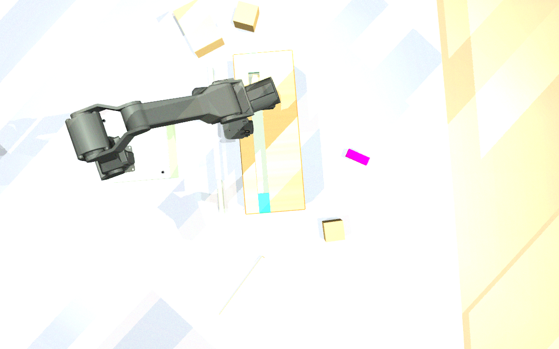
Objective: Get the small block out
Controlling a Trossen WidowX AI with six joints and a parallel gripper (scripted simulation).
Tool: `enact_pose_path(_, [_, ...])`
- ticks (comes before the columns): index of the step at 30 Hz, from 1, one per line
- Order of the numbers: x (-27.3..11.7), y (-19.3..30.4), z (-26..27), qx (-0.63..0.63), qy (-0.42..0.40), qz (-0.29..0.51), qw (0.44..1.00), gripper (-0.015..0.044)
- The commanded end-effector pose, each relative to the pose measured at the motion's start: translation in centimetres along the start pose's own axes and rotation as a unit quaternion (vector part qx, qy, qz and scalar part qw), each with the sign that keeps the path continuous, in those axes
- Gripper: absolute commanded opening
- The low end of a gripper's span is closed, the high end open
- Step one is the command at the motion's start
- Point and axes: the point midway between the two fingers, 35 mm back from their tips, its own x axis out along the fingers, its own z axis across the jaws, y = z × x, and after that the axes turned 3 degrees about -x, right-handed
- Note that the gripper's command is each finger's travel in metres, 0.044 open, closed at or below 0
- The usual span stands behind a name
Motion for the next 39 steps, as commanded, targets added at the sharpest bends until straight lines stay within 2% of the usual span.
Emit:
enact_pose_path(1, [0.5,1.1,0.0,0.0,0.002,0.001,1.0,0.04])
enact_pose_path(8, [0.6,1.8,0.1,0.0,0.002,0.001,1.0,0.04])
enact_pose_path(14, [-4.8,3.5,0.3,-0.003,0.0,0.002,1.0,0.04])
enact_pose_path(19, [-4.6,3.6,0.5,-0.003,-0.005,0.004,1.0,0.04])
enact_pose_path(23, [-4.6,6.1,-1.4,-0.077,-0.001,0.0,0.997,0.0295])
enact_pose_path(28, [-4.4,6.3,-1.7,-0.235,-0.005,-0.018,0.972,0.0285])
enact_pose_path(30, [-4.3,6.4,-1.8,-0.305,-0.005,-0.026,0.952,0.0285])
enact_pose_path(33, [-4.2,6.5,-2.0,-0.455,-0.002,-0.045,0.889,0.0285])
enact_pose_path(39, [-4.0,6.9,-2.4,-0.713,0.019,-0.08,0.696,0.0285])
